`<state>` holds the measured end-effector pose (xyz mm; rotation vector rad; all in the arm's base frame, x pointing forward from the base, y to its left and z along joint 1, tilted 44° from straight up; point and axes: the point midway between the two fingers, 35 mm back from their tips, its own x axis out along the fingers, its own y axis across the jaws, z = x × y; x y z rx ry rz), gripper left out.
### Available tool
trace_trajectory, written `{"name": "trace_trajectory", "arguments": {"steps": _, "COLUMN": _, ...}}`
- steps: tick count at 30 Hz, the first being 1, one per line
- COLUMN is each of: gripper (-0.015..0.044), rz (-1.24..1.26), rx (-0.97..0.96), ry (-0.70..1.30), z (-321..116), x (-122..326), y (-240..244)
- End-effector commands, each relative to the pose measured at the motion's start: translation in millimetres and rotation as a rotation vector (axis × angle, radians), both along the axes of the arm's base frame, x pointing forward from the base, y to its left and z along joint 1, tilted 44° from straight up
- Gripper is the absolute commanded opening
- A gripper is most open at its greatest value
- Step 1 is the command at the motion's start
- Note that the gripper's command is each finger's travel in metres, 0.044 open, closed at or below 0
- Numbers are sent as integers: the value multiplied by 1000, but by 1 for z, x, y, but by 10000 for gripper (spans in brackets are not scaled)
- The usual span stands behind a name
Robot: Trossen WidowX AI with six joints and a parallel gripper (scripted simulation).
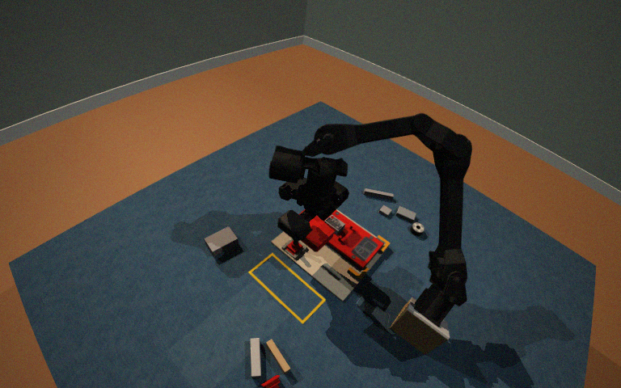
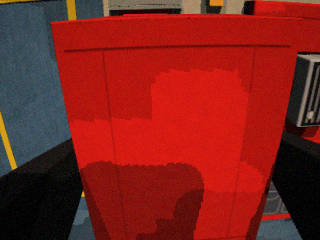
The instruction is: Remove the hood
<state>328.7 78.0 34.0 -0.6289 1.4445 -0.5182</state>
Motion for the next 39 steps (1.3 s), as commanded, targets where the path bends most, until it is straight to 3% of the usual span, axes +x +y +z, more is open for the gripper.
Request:
{"name": "trace_trajectory", "arguments": {"steps": 1, "gripper": 0, "rz": -1, "rx": 10, "ry": -7, "z": -14, "x": -2, "y": 19}}
{"name": "trace_trajectory", "arguments": {"steps": 19, "gripper": 0, "rz": -8, "rx": -2, "ry": -12, "z": -73, "x": -32, "y": 78}}
{"name": "trace_trajectory", "arguments": {"steps": 39, "gripper": 0, "rz": -8, "rx": -2, "ry": -12, "z": -81, "x": -31, "y": 73}}
